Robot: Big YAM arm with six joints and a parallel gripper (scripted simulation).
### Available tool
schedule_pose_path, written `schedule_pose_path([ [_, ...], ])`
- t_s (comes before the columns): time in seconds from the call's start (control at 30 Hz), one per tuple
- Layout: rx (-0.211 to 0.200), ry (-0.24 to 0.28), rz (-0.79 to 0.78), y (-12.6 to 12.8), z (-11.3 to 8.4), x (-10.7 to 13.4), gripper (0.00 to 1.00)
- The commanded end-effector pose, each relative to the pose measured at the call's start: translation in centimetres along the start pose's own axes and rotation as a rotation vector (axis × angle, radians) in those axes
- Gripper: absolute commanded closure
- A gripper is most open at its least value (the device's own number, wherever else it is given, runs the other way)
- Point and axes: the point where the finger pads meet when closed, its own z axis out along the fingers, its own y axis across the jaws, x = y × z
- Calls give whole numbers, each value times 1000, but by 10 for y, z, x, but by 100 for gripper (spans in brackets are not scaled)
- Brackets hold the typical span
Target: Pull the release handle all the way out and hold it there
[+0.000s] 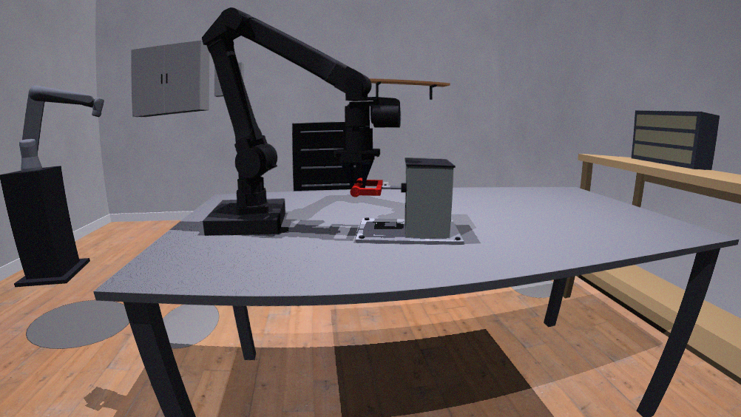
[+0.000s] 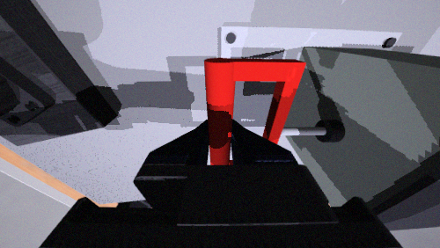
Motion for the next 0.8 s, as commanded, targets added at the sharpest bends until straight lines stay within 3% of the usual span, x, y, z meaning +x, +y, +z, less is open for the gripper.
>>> schedule_pose_path([
  [0.0,20,6,6,13,-23,5,100],
  [0.77,-8,8,8,39,-24,4,100],
])
